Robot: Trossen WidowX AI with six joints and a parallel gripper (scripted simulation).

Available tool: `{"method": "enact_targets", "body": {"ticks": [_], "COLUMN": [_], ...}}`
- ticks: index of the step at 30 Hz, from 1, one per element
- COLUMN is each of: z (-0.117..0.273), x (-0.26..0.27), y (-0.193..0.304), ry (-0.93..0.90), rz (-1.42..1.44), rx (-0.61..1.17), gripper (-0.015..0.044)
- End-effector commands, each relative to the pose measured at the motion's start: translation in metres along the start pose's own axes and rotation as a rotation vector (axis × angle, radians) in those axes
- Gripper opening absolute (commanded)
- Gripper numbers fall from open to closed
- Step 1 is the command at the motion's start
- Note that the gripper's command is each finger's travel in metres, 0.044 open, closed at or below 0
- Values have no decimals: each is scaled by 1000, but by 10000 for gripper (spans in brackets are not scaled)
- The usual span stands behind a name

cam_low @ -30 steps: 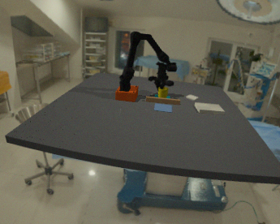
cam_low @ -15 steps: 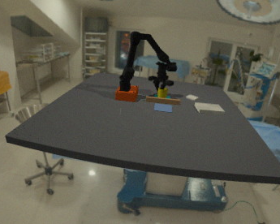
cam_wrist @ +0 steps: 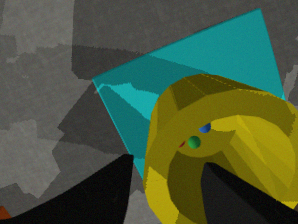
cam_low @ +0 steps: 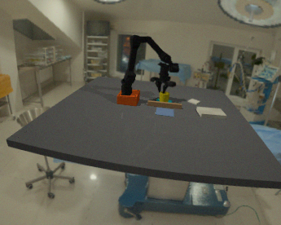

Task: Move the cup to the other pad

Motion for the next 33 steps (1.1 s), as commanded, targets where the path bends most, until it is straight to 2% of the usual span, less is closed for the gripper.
{"method": "enact_targets", "body": {"ticks": [1,15,26,33], "z": [9,29,28,53], "x": [-1,1,1,0], "y": [-1,3,2,2], "ry": [5,4,2,3], "rz": [-3,-4,0,-2], "rx": [-9,-10,-2,-6], "gripper": [146,146,435,440]}}
Point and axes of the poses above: the point midway between the two fingers, 35 mm back from their tips, its own z axis back along the fingers, its own x axis across the jaws, y = z × x, the point moved 2 cm from there along z, back along the fingers, and after that the axes turned 6 degrees about z, right-handed, at the moved point
